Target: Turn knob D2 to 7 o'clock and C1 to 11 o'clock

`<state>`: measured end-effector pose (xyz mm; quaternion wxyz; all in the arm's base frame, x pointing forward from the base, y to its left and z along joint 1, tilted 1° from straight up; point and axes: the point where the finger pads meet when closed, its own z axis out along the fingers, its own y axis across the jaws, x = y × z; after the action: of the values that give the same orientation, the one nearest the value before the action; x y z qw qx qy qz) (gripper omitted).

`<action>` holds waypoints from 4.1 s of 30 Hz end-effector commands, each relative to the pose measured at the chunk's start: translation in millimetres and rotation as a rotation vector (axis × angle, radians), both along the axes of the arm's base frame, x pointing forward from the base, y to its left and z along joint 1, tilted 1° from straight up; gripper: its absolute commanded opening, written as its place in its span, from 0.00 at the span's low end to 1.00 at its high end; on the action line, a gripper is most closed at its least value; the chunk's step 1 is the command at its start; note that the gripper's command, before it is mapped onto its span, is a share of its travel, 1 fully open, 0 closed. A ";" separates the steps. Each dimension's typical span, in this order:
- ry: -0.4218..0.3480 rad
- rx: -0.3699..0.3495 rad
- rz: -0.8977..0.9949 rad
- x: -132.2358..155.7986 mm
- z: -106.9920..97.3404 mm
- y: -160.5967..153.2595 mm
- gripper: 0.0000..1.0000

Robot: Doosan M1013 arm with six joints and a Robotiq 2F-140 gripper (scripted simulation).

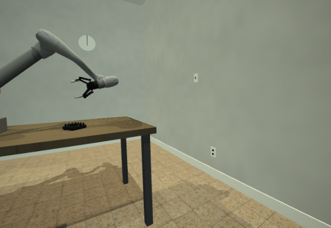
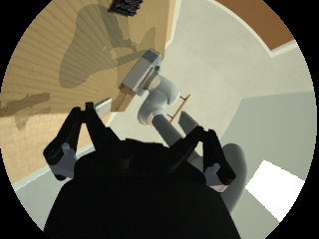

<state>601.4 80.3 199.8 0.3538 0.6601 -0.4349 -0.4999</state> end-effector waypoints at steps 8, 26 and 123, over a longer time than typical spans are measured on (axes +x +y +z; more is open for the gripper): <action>0.000 0.000 0.000 0.0 0.2 0.0 1.00; -0.230 0.026 -0.042 -20.4 -52.4 -36.5 1.00; -1.321 -0.040 -0.052 -32.0 -186.7 -209.7 1.00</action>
<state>569.6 -126.9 11.5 0.0129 0.8098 -0.5865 0.0073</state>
